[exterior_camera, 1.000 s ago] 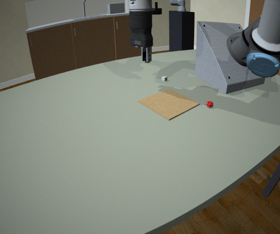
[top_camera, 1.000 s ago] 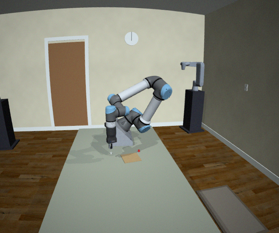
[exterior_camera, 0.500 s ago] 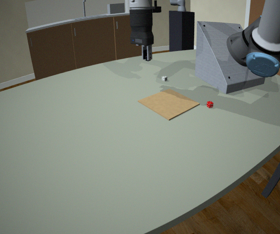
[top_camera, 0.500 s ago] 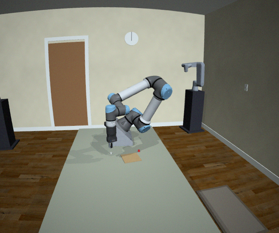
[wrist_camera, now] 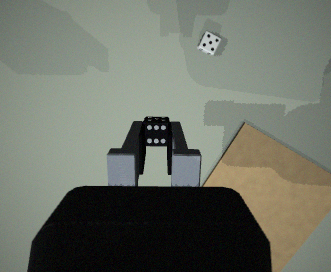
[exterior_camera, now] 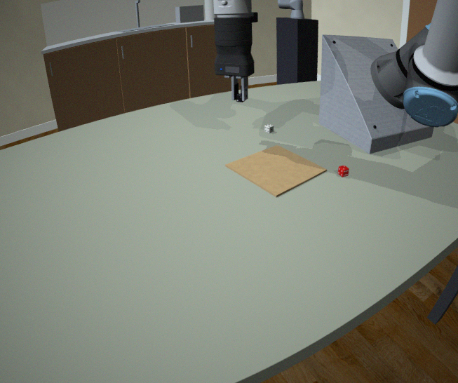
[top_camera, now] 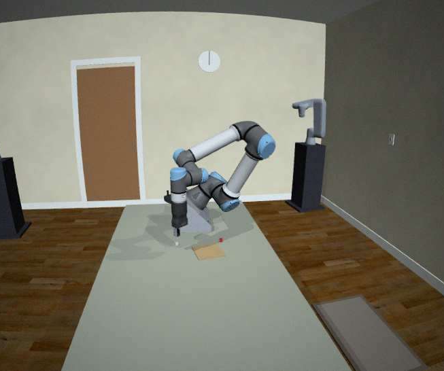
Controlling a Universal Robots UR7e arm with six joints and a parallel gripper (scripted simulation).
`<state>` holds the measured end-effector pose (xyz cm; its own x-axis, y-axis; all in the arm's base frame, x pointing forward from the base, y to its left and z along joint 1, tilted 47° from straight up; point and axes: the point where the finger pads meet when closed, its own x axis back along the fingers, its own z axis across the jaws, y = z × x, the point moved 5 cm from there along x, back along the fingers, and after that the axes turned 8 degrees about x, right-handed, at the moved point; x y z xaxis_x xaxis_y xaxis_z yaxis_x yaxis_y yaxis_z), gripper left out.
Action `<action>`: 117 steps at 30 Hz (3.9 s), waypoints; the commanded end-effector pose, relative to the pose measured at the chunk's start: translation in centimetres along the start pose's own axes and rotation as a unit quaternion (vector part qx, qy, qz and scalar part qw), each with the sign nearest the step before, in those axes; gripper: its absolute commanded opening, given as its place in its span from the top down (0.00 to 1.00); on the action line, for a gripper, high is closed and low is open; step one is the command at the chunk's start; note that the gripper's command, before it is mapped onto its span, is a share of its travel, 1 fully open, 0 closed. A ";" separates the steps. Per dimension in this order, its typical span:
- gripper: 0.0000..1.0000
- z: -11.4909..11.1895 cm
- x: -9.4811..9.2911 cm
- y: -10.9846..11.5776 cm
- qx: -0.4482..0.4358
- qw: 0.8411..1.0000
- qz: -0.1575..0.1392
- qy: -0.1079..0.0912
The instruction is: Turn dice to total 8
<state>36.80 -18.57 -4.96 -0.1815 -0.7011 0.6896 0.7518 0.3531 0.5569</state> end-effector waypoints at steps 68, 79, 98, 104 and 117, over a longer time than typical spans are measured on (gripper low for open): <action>0.66 0.7 -3.1 -5.8 0.022 0.856 -0.513 -0.061; 0.66 0.6 -5.0 -5.8 0.024 0.856 -0.514 -0.057; 0.66 0.6 -10.7 -5.8 0.024 0.856 -0.514 -0.057; 0.66 0.6 -10.9 -5.8 0.024 0.856 -0.514 -0.057; 0.66 0.6 -10.9 -5.8 0.024 0.856 -0.514 -0.057</action>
<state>34.02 -12.74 -15.41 -0.7940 -0.5926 -0.1357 0.1326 -0.3866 0.9127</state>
